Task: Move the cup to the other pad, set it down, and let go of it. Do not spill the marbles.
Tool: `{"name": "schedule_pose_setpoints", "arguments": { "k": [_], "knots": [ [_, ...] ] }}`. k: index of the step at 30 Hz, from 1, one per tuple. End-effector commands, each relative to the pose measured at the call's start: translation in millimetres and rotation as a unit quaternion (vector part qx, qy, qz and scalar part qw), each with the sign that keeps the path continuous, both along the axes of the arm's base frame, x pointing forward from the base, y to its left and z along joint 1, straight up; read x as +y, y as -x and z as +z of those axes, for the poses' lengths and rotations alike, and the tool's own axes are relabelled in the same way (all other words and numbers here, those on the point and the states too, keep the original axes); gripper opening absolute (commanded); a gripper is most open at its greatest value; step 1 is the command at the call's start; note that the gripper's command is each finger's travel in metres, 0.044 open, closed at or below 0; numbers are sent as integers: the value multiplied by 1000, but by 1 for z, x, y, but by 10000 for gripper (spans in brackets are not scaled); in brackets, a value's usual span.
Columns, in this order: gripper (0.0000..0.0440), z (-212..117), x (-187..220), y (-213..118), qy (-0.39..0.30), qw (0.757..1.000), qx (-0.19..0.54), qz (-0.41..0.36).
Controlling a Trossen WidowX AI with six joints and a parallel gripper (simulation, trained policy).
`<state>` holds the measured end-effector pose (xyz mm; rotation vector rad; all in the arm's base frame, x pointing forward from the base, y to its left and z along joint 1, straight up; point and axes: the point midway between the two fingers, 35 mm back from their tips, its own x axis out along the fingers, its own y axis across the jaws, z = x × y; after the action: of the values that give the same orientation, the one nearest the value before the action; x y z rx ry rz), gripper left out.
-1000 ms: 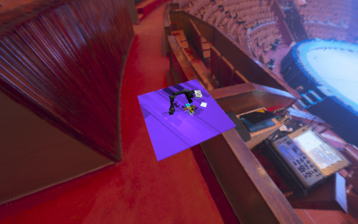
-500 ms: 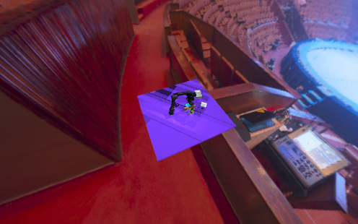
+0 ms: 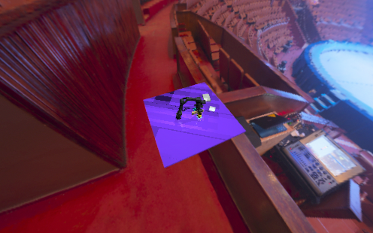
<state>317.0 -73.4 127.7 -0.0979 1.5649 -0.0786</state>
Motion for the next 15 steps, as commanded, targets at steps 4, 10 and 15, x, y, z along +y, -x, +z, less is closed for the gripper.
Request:
{"name": "schedule_pose_setpoints", "arguments": {
  "k": [4,10,15],
  "knots": [
    [157,-23,-9,3,0,1000,17,15],
    [164,-47,-16,4,-4,999,27,35],
    [149,-63,-17,4,-10,998,30,59]
  ]
}}
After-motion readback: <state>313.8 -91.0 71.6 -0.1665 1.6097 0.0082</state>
